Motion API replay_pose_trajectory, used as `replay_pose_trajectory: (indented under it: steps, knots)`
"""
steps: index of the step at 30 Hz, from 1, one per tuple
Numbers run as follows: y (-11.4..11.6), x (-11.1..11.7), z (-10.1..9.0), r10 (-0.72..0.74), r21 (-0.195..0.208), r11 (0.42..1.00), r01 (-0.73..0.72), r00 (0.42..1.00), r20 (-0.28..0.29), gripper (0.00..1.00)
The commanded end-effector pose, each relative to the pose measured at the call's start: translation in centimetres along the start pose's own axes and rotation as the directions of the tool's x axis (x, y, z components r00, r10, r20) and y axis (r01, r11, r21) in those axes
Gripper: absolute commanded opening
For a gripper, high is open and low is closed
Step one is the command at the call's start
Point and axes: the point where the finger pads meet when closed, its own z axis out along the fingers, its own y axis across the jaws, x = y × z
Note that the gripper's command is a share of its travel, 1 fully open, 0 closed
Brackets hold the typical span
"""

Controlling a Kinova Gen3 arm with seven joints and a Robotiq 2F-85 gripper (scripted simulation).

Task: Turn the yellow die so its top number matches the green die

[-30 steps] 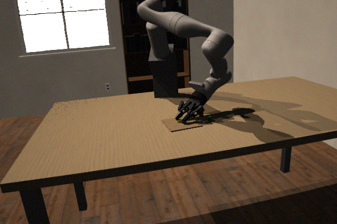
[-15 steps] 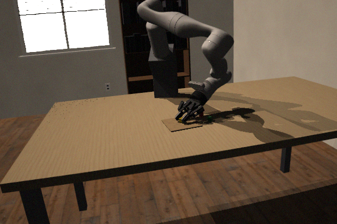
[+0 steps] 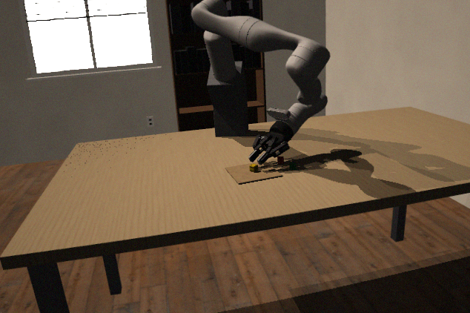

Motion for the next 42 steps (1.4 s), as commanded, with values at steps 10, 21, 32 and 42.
replay_pose_trajectory:
  steps: [10, 21, 32, 42]
  knots:
    - [-0.2, -0.2, -2.3, 0.0, 0.01, 1.0, 0.0, 1.0, 0.006, 0.35]
    - [-0.2, 1.7, -3.3, 0.0, 0.01, 1.0, 0.0, 1.0, 0.006, 0.35]
    - [-0.2, 4.8, -4.9, 0.0, 0.01, 1.0, 0.0, 1.0, 0.006, 0.35]
    - [-0.2, 5.2, -5.1, 0.0, 0.01, 1.0, 0.0, 1.0, 0.013, 0.35]
